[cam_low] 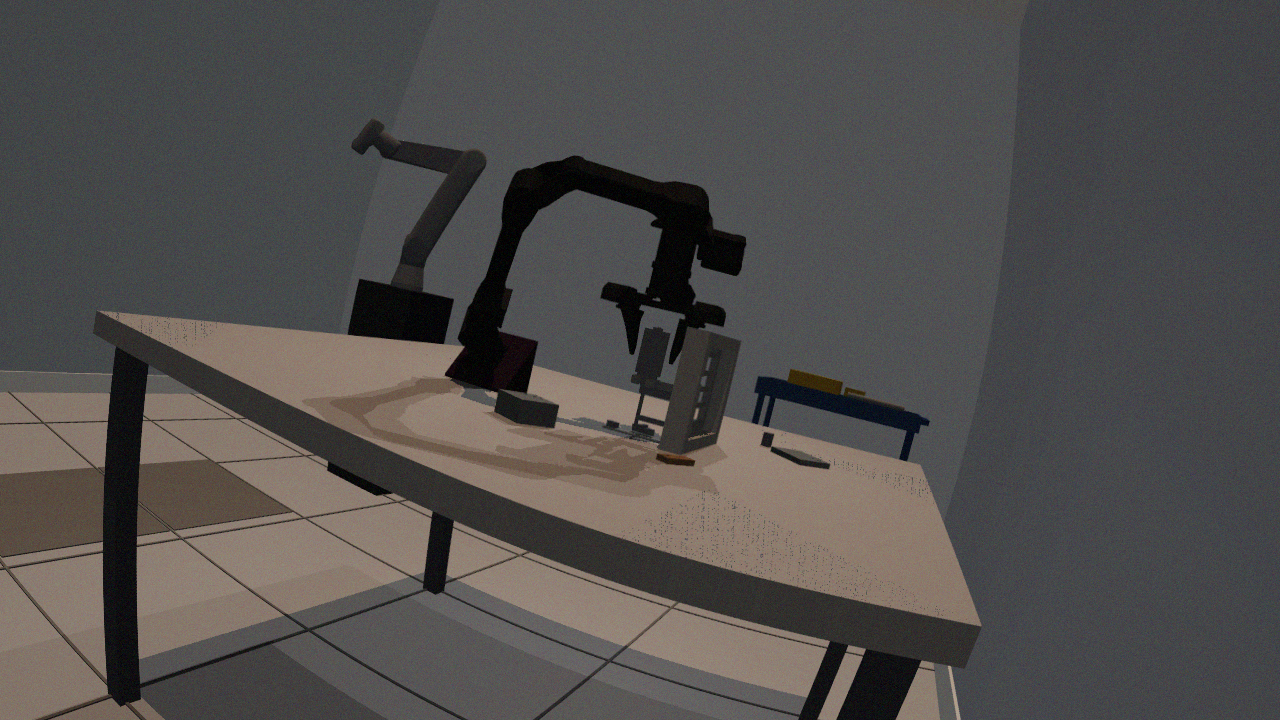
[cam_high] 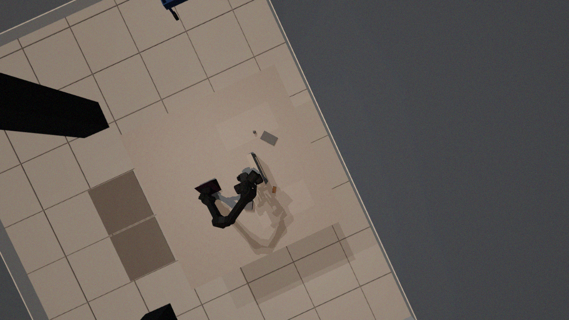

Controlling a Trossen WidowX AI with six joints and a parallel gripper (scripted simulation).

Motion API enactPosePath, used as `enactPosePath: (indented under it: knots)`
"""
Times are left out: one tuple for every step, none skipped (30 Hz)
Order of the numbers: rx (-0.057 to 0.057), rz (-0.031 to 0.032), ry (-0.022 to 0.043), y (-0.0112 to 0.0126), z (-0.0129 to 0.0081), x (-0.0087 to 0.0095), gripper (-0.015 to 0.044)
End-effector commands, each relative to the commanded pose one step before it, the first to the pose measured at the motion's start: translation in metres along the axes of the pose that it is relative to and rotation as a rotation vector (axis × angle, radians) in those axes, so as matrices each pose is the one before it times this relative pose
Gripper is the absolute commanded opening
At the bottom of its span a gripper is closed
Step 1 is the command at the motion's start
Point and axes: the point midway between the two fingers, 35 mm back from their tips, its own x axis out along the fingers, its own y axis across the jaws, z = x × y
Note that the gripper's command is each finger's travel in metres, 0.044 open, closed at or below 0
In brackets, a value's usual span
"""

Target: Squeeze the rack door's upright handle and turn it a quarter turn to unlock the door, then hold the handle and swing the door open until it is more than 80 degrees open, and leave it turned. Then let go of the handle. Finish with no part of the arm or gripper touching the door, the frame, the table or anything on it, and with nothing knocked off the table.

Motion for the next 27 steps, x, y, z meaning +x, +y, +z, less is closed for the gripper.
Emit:
enactPosePath:
  knots:
    - [-0.1464,0.00189,-0.00274,0.00011,0.00074,0.00058,0.0298]
    - [-0.0082,0.00000,0.00000,0.00000,0.00000,0.00000,0.0298]
    - [0.0000,0.00000,0.00000,0.00000,0.00000,0.00000,0.0298]
    - [0.0000,0.00000,0.00000,0.00000,0.00000,0.00000,0.0298]
    - [0.0000,0.00000,0.00000,0.00000,0.00000,0.00000,0.0298]
    - [0.0000,0.00000,0.00000,0.00000,0.00000,0.00000,0.0298]
    - [0.0000,0.00000,0.00000,0.00000,0.00000,0.00000,0.0271]
    - [0.0000,0.00000,0.00000,0.00000,0.00000,0.00000,0.0245]
    - [0.0000,0.00000,0.00000,0.00000,0.00000,0.00000,0.0219]
    - [0.0000,0.00000,0.00000,0.00000,0.00000,0.00000,0.0193]
    - [0.0000,0.00000,0.00000,0.00000,0.00000,0.00000,0.0166]
    - [0.0000,0.00000,0.00000,0.00000,0.00000,0.00000,0.0140]
    - [0.0000,0.00000,0.00000,0.00000,0.00000,0.00000,0.0114]
    - [0.0000,0.00000,0.00000,0.00000,0.00000,0.00000,0.0107]
    - [0.0000,0.00000,0.00000,0.00000,0.00000,0.00000,0.0100]
    - [0.0000,0.00000,0.00000,0.00000,0.00000,0.00000,0.0094]
    - [0.0000,0.00000,0.00000,0.00000,0.00000,0.00000,0.0087]
    - [0.0000,0.00000,0.00000,0.00000,0.00000,0.00000,0.0080]
    - [0.0000,0.00000,0.00000,0.00000,0.00000,0.00000,0.0074]
    - [0.0000,0.00000,0.00000,0.00000,0.00000,0.00000,0.0067]
    - [0.0000,0.00000,0.00000,0.00000,0.00000,0.00000,0.0060]
    - [0.0000,0.00000,0.00000,0.00000,0.00000,0.00000,0.0054]
    - [0.0000,0.00000,0.00000,0.00000,0.00000,0.00000,0.0047]
    - [0.0000,0.00000,0.00000,0.00000,0.00000,0.00000,0.0040]
    - [0.0000,0.00000,0.00000,0.00000,0.00000,0.00000,0.0034]
    - [0.0000,0.00000,0.00000,0.00000,0.00000,0.00000,0.0027]
    - [0.0000,0.00000,0.00000,0.00000,0.00000,0.00000,0.0025]
